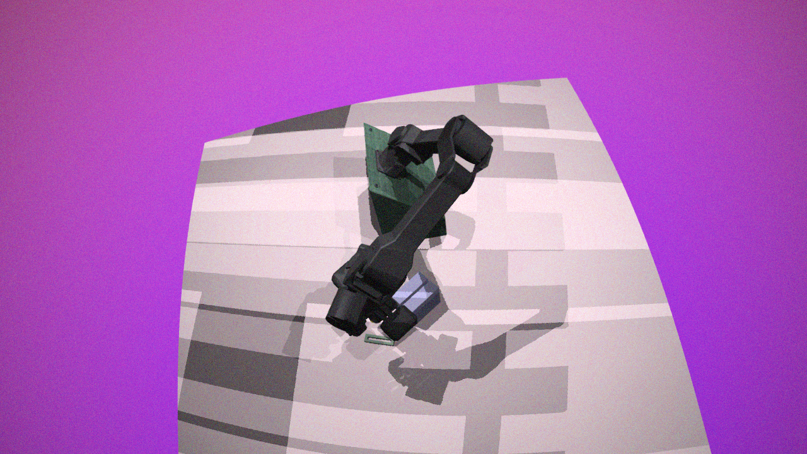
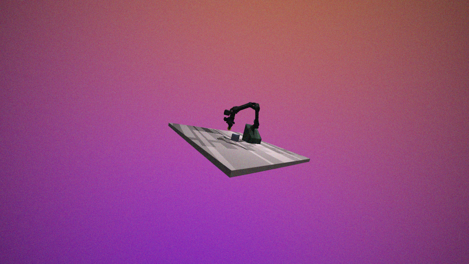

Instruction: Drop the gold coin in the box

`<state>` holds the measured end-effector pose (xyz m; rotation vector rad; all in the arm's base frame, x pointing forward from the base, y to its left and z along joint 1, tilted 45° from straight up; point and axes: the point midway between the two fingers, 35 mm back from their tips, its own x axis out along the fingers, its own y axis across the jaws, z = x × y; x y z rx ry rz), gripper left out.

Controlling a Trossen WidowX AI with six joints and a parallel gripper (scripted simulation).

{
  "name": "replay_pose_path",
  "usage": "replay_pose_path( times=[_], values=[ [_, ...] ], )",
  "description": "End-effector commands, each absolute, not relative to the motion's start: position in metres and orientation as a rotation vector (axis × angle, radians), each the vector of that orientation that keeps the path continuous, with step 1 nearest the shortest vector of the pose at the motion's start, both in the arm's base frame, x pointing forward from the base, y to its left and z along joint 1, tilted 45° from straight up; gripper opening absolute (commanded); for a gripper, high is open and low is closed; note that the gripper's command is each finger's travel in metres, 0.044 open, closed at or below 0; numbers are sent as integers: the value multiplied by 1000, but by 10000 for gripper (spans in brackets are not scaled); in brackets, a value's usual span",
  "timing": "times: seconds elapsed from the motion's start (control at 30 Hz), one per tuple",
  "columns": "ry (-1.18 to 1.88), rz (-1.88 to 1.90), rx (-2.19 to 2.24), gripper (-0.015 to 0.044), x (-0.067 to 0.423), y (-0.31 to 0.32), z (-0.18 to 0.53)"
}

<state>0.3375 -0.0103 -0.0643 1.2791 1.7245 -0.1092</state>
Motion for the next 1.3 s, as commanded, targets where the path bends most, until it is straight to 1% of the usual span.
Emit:
replay_pose_path(
  times=[0.0,1.07,1.27],
  values=[
    [1728,-109,1283,0,331,-2,-57],
    [1732,-106,1285,0,277,45,-16],
    [1730,-106,1281,0,280,41,-17]
  ],
)
